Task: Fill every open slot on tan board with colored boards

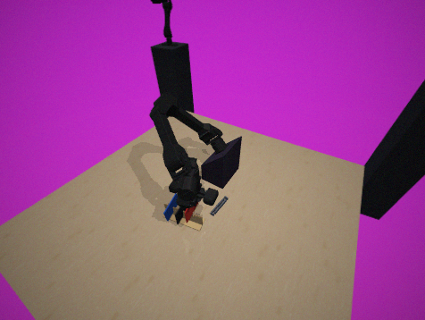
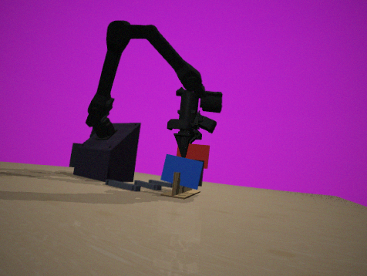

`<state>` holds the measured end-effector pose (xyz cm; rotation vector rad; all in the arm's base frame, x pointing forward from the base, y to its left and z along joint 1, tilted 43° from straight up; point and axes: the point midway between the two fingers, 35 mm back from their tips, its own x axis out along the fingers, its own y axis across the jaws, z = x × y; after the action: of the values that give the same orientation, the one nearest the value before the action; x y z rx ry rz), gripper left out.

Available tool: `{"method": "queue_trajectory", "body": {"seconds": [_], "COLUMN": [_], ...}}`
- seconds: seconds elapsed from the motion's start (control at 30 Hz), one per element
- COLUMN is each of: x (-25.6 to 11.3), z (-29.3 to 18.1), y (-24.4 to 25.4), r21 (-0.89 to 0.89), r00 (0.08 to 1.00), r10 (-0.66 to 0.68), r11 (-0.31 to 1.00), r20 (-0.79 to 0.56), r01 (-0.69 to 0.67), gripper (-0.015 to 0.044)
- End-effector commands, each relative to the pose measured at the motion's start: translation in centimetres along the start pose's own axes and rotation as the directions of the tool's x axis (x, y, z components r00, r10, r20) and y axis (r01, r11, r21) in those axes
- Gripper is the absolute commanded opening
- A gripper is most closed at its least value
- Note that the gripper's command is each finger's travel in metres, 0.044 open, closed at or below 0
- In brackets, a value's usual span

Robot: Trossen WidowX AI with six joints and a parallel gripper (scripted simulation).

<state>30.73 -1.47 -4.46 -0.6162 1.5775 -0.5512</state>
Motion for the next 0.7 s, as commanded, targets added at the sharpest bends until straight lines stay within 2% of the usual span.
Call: {"method": "queue_trajectory", "body": {"seconds": [0.0, 0.67], "x": [0.17, 0.99], "z": [-0.12, -0.14], "y": [-0.03, -0.03], "r21": [-0.008, -0.008], "r00": [1.000, 1.000], "r10": [-0.004, -0.004], "r11": [1.000, 1.000], "r20": [-0.002, -0.002], "r01": [0.004, 0.004], "gripper": [0.0000, 0.0000]}}
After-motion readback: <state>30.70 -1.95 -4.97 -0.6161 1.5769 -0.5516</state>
